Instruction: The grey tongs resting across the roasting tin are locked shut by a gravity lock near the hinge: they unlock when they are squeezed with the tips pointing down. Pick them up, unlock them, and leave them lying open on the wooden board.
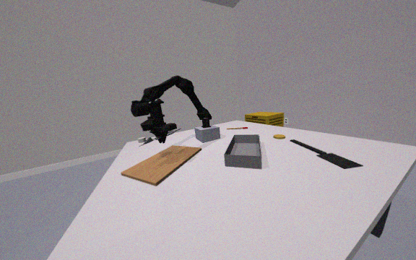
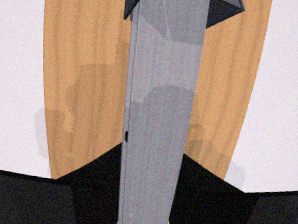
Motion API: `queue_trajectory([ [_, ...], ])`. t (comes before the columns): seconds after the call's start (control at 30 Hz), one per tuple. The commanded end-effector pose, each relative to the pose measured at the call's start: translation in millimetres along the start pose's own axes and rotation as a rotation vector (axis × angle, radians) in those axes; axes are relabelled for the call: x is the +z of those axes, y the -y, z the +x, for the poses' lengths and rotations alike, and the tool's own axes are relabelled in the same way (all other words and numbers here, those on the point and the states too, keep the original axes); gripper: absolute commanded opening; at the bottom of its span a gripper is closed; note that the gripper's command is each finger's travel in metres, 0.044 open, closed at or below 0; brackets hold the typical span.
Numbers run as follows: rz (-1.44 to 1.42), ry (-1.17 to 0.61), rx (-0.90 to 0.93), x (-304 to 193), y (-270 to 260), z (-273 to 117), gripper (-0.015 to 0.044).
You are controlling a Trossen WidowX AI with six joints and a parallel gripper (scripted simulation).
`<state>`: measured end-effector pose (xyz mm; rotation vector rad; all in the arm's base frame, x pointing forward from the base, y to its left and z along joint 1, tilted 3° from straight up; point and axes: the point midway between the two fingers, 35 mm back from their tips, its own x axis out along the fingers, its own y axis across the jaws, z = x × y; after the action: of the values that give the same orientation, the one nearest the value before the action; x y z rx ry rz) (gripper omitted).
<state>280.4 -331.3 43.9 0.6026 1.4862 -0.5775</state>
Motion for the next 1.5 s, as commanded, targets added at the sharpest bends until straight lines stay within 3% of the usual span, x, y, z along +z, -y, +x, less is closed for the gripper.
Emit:
queue_trajectory([
  [0.0, 0.014, -0.001, -0.001, 0.3, 0.7, -0.4, -0.015],
  [1.47, 0.042, 0.699, 0.004, 17.1, 6.9, -28.7, -0.015],
])
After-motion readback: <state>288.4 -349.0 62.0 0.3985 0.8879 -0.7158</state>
